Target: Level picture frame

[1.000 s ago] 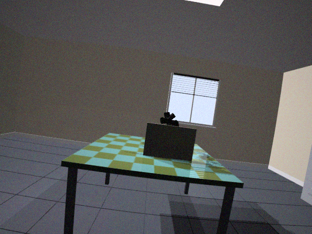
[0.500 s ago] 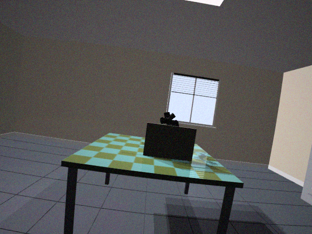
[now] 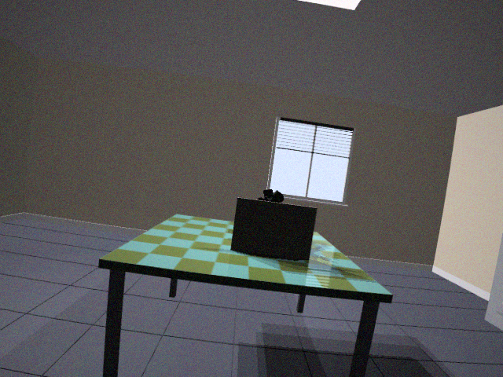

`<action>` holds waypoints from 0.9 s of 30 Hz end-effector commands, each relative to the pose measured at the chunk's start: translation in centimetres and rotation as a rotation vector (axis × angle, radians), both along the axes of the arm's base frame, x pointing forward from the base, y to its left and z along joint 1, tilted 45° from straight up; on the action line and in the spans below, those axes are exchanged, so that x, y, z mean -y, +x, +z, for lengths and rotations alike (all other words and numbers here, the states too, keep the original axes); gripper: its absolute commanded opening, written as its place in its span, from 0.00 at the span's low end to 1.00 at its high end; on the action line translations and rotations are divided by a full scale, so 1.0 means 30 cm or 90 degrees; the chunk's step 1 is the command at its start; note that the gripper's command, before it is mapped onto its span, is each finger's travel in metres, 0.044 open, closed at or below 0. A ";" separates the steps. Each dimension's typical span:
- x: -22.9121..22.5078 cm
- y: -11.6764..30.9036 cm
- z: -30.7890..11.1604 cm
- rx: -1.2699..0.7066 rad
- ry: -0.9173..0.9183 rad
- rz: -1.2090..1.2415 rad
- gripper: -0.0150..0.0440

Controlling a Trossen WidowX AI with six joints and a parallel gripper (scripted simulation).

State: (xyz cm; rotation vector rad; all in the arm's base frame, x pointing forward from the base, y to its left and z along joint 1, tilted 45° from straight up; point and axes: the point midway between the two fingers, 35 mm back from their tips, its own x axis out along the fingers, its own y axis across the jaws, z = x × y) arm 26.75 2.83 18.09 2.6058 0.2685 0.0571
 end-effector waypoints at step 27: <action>-0.100 0.169 -0.056 0.004 0.004 -0.003 0.69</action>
